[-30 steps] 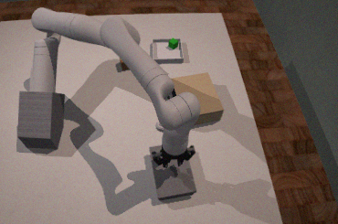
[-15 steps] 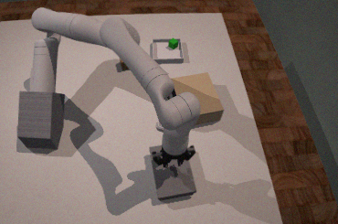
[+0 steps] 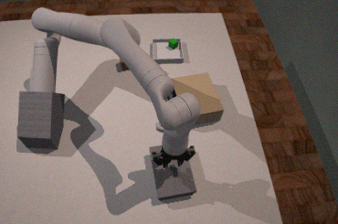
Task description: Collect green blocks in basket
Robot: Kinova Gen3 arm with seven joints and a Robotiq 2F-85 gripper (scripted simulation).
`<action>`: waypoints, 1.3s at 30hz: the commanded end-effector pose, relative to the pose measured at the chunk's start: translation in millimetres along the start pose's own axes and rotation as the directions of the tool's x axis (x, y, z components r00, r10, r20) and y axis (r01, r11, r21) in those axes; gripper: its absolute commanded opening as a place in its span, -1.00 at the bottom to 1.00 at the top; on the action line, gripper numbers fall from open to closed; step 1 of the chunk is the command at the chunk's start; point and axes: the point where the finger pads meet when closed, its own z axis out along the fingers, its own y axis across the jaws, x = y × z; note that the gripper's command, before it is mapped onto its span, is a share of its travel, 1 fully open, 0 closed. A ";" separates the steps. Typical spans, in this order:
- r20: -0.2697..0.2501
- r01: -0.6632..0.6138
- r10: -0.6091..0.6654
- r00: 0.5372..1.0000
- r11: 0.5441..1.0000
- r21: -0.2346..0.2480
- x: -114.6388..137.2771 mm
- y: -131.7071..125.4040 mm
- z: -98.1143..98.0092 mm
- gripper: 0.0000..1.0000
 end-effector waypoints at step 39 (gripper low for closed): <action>0.002 0.000 0.000 1.000 1.000 -0.002 -0.3 0.5 21.9 -0.05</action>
